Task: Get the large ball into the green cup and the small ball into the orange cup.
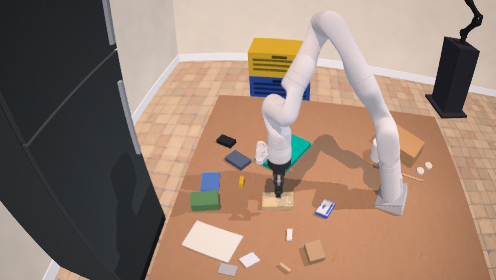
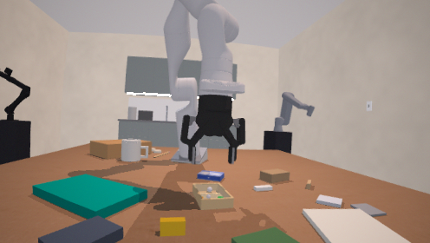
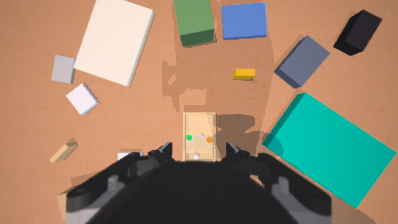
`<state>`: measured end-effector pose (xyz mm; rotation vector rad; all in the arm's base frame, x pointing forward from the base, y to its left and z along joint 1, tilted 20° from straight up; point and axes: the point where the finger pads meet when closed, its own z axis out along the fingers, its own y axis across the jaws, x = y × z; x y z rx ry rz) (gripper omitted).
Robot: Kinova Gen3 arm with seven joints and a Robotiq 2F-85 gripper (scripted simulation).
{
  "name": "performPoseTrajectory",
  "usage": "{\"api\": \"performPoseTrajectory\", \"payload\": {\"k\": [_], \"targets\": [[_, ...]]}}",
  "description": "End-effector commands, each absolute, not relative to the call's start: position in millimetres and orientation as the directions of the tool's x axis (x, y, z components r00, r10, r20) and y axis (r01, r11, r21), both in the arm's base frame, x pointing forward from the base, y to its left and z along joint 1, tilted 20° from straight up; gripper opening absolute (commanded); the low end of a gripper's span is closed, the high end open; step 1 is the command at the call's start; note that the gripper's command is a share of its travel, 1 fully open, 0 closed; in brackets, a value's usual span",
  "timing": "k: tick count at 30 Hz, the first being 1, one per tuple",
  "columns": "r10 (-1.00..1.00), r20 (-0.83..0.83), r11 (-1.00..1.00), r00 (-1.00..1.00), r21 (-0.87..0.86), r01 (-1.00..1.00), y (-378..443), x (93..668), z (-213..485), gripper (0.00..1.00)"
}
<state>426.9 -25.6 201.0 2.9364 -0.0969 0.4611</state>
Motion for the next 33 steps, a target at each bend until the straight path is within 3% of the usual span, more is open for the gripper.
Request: {"api": "performPoseTrajectory", "payload": {"k": [1,33], "targets": [[-0.037,0.310,-0.984,0.950,0.155,-0.089,-25,427,201,0.93],[-0.038,0.310,-0.984,0.950,0.155,-0.090,-28,433,184,0.93]]}}
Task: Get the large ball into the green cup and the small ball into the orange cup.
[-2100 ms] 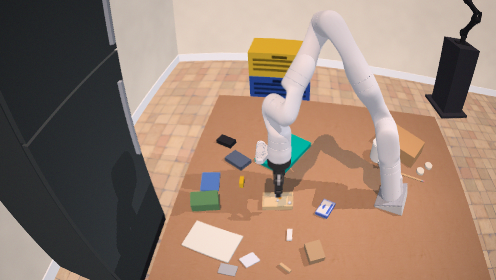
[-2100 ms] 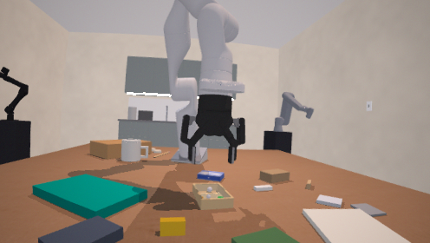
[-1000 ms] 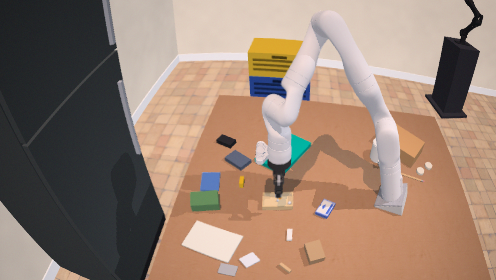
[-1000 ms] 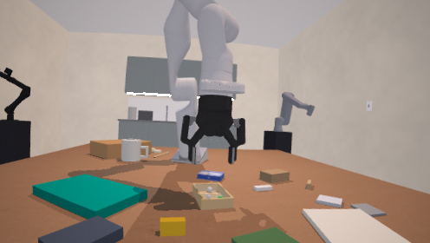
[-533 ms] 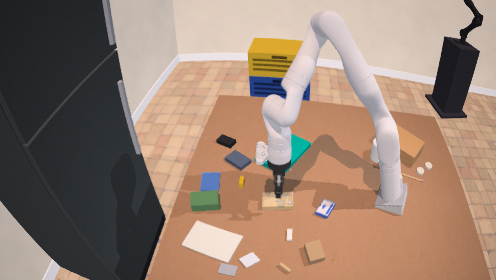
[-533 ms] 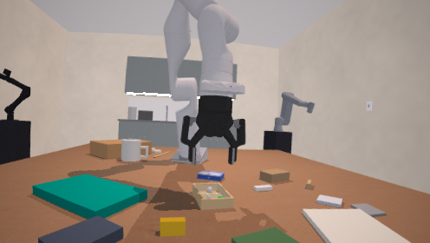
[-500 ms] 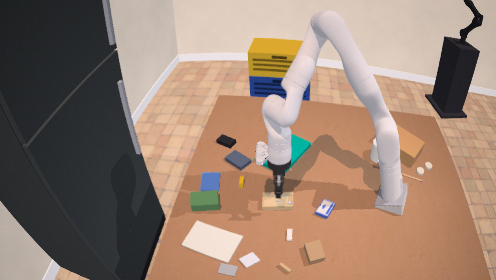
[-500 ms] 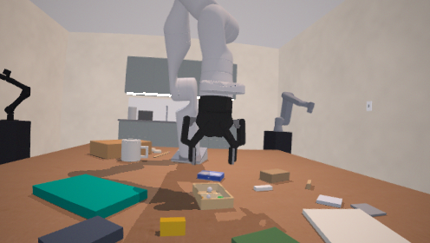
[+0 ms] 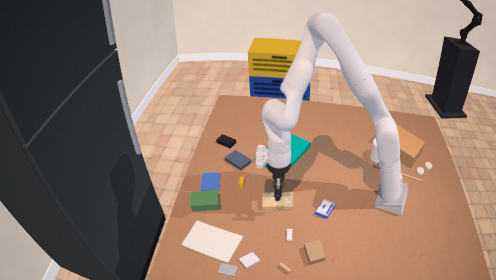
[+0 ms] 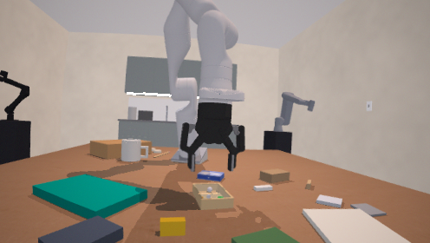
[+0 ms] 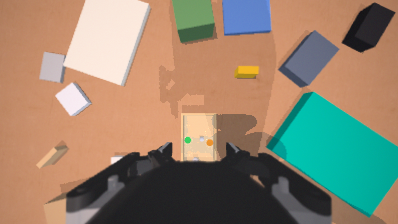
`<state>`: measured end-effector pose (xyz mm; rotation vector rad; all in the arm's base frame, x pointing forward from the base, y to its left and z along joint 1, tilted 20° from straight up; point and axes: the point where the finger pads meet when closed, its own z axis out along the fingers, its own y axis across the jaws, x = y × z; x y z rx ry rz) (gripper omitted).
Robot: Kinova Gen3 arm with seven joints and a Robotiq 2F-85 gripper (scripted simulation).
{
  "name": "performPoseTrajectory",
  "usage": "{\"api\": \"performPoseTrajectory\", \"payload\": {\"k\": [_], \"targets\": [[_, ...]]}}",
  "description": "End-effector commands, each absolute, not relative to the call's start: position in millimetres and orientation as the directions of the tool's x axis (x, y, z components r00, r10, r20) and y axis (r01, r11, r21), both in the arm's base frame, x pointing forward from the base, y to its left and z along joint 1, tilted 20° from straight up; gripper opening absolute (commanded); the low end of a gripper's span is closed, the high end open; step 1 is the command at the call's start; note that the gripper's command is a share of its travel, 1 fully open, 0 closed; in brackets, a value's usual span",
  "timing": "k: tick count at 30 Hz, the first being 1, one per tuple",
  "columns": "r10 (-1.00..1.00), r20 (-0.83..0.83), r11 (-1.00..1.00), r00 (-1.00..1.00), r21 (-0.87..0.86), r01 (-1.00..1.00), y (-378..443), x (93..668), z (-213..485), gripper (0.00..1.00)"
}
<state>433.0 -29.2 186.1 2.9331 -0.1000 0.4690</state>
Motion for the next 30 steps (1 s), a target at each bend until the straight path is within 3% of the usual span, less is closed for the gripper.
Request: {"api": "performPoseTrajectory", "payload": {"k": [1,30], "targets": [[-0.038,0.310,-0.984,0.950,0.155,-0.090,-28,433,182,0.93],[-0.038,0.310,-0.984,0.950,0.155,-0.090,-37,447,138,0.93]]}}
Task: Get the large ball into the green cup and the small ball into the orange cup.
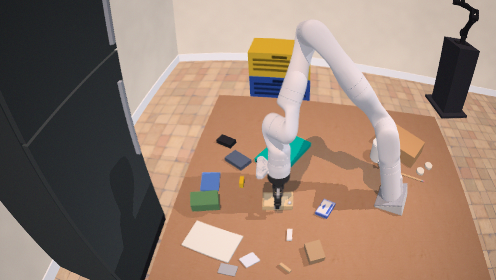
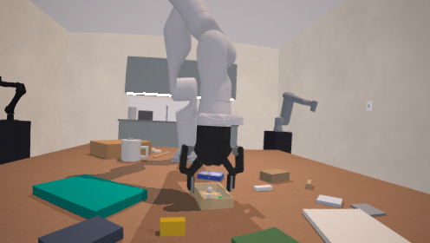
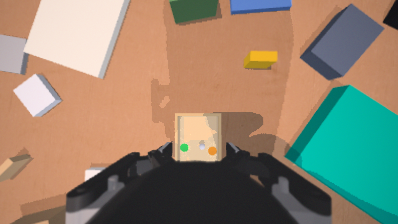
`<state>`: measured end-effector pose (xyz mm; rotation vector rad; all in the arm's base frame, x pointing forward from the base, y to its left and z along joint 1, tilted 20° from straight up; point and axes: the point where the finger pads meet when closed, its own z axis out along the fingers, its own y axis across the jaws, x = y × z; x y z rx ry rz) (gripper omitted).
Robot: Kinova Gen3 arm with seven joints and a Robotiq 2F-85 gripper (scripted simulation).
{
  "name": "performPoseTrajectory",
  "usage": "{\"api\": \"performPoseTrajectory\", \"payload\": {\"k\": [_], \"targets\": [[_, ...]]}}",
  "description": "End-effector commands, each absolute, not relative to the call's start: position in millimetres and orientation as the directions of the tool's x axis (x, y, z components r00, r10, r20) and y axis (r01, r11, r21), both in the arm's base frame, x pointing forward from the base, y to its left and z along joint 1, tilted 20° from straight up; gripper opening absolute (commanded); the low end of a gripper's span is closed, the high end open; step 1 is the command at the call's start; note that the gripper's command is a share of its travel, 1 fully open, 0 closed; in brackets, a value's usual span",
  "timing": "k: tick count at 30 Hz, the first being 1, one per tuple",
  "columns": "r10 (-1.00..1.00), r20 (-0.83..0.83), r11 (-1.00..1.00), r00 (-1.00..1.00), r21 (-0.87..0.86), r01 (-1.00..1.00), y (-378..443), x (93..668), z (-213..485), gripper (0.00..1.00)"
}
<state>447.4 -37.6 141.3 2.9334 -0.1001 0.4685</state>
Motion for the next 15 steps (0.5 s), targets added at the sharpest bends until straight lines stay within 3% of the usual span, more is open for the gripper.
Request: {"api": "performPoseTrajectory", "payload": {"k": [1,15], "targets": [[-0.038,0.310,-0.984,0.950,0.155,-0.090,-36.6,447.2,137.8,0.93],[-0.038,0.310,-0.984,0.950,0.155,-0.090,-37.0,447.7,136.2,0.93]]}}
